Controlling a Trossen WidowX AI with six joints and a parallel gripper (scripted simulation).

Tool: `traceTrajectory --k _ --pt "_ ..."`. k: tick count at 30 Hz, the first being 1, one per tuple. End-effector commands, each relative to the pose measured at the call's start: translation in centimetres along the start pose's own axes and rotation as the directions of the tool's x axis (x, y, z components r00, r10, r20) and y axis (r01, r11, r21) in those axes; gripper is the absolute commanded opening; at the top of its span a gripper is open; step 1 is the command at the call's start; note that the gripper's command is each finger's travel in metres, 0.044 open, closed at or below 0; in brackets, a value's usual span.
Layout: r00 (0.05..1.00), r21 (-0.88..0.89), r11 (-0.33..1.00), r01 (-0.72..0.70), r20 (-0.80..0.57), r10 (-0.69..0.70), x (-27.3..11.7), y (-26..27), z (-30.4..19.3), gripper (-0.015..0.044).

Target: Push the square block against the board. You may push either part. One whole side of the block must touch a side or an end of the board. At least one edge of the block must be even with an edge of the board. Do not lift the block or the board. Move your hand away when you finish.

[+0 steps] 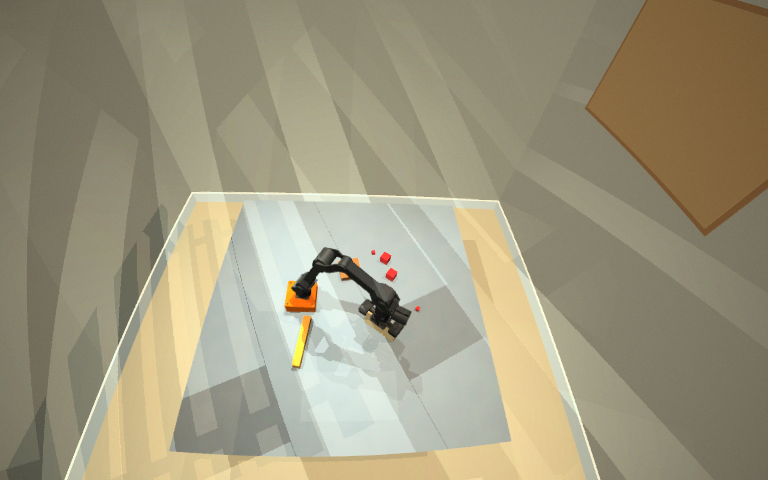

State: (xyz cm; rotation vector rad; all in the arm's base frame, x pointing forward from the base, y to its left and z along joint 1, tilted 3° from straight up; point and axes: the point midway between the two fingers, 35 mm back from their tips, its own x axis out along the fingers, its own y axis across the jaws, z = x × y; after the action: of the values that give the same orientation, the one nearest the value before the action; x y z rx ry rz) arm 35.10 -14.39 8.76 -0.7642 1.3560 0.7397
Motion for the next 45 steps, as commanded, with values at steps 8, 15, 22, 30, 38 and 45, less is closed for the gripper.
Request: traceTrajectory --k 8,15,22,30,38,45 --pt "1.000 0.001 1.000 0.002 0.001 -0.002 0.0 -0.1 1.3 0.0000" --pt "1.000 0.001 1.000 0.002 0.001 -0.002 0.0 -0.1 2.0 0.0000" --pt "1.000 0.001 1.000 0.002 0.002 -0.002 -0.1 0.0 2.7 0.0000" --pt "1.000 0.001 1.000 0.002 0.003 -0.002 -0.1 0.0 3.4 0.0000" --pt "1.000 0.001 1.000 0.002 0.002 -0.002 0.0 0.0 2.4 0.0000" --pt "1.000 0.001 1.000 0.002 0.001 -0.002 0.0 -0.1 1.2 0.0000"
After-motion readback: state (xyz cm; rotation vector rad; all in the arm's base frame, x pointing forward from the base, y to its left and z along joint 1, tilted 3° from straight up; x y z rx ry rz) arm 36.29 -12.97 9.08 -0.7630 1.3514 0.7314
